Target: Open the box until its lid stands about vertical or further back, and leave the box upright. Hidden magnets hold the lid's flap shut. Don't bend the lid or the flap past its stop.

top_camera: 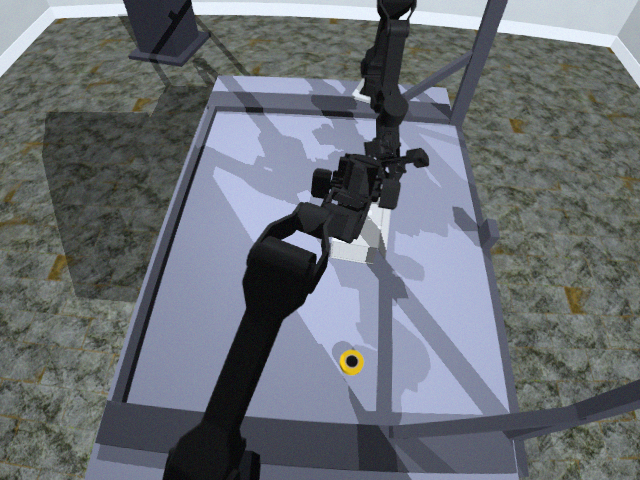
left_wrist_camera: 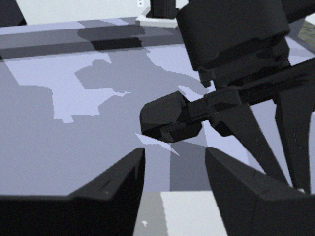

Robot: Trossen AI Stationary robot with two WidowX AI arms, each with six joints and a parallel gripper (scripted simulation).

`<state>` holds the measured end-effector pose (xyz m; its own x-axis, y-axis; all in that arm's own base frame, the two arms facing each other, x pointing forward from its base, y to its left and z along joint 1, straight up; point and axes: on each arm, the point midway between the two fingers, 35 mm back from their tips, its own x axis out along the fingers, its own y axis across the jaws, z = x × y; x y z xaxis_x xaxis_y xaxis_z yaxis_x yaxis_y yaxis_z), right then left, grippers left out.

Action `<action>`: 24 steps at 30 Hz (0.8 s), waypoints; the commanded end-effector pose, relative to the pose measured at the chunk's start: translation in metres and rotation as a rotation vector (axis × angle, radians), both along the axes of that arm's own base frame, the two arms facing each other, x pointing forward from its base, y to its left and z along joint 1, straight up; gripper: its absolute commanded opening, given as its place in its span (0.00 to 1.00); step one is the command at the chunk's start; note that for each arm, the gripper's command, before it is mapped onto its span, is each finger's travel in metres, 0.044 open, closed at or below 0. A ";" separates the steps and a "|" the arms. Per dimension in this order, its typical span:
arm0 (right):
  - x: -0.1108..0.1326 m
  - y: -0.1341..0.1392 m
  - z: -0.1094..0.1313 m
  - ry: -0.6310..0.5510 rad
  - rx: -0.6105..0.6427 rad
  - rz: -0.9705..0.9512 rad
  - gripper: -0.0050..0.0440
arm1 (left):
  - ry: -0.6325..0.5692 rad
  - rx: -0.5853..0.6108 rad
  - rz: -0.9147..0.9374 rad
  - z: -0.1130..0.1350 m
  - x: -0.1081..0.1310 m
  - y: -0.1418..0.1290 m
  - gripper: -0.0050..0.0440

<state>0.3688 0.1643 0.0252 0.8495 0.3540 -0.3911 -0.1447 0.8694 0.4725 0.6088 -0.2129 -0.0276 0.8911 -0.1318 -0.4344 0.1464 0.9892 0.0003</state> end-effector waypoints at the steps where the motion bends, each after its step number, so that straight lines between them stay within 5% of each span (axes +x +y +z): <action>1: 0.002 0.001 0.006 -0.016 0.009 0.001 0.12 | -0.048 -0.020 -0.013 0.050 0.007 -0.004 0.45; 6: 0.002 0.002 0.006 -0.016 0.010 0.002 0.12 | -0.060 -0.025 -0.021 0.082 0.009 -0.005 0.45; 11: 0.002 0.002 0.007 -0.017 0.009 0.001 0.12 | -0.029 -0.014 -0.021 0.065 0.006 -0.003 0.45; 24: 0.002 0.002 0.007 -0.017 0.009 0.001 0.12 | -0.032 -0.014 -0.018 0.065 0.006 -0.004 0.45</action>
